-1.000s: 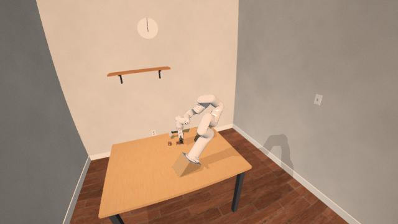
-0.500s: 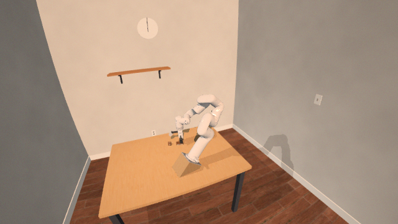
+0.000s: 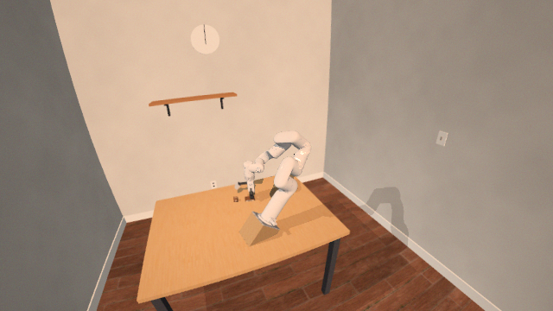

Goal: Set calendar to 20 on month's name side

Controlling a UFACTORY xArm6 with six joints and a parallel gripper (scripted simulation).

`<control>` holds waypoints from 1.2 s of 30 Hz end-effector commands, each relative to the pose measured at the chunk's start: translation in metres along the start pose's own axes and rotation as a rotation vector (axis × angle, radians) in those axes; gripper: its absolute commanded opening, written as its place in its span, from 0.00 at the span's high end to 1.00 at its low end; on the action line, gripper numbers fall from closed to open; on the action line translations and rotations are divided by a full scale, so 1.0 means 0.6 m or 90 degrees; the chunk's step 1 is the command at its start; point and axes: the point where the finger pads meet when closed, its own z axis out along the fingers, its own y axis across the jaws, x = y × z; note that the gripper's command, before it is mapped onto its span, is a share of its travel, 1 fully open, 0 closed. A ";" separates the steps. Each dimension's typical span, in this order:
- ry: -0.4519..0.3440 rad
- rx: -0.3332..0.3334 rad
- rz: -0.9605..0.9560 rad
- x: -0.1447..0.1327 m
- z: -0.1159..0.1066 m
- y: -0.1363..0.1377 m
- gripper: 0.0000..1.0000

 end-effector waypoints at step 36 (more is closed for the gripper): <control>0.001 -0.001 0.001 0.001 -0.003 0.002 0.51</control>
